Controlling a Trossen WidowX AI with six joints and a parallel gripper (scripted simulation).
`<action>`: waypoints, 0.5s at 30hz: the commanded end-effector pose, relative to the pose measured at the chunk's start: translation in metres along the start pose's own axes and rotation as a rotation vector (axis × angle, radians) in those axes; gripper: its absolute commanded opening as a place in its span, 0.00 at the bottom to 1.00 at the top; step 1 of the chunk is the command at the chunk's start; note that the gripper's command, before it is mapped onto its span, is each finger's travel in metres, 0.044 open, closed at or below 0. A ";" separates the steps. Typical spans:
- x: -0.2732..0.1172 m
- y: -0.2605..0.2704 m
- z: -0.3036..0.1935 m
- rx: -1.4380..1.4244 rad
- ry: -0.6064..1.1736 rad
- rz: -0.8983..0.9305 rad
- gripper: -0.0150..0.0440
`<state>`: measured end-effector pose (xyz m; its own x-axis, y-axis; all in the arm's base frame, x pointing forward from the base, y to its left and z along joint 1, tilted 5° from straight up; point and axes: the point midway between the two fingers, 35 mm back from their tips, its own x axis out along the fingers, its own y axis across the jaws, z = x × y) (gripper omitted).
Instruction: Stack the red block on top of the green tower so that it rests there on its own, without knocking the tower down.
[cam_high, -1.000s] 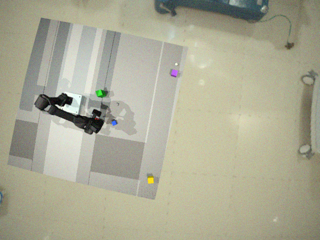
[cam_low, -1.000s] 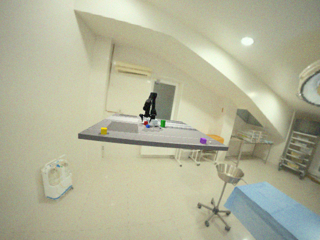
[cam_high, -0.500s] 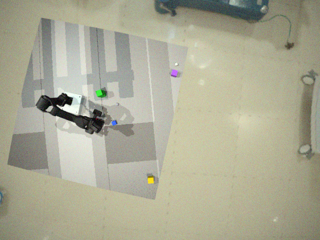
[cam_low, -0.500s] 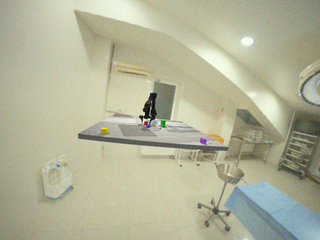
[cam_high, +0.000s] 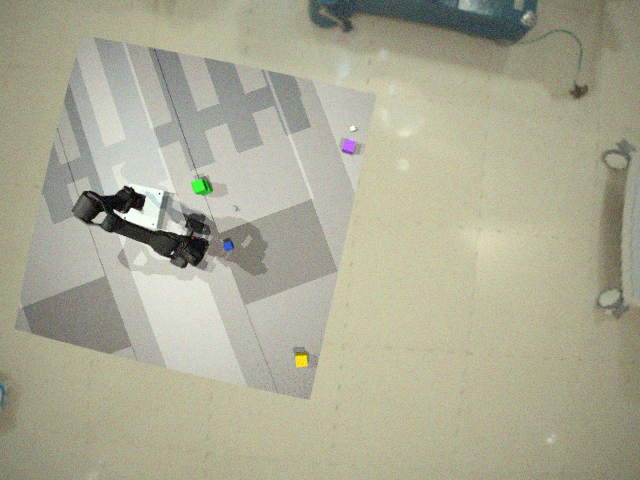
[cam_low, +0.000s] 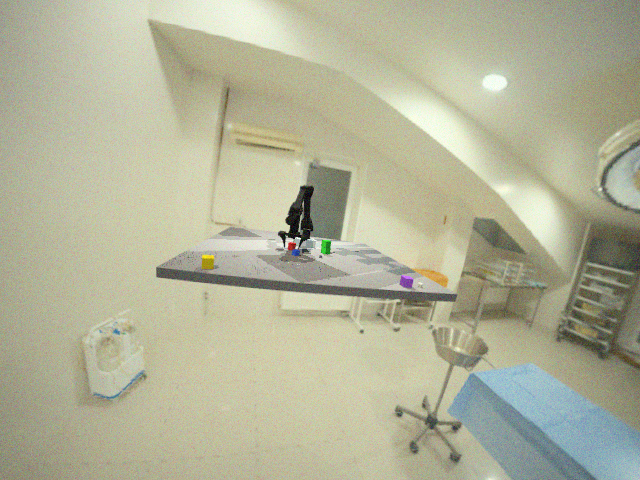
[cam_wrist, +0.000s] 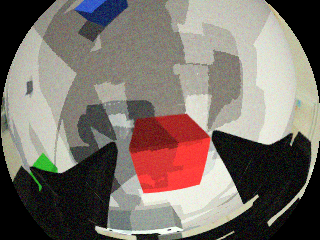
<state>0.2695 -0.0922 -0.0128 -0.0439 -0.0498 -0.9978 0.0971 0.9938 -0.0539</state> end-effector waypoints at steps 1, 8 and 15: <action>0.000 0.001 -0.001 0.000 0.000 0.000 0.96; 0.000 0.001 -0.001 0.000 0.000 0.000 0.64; 0.000 0.001 -0.001 0.000 0.000 0.000 0.50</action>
<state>0.2690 -0.0913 -0.0127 -0.0441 -0.0499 -0.9978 0.0946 0.9941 -0.0539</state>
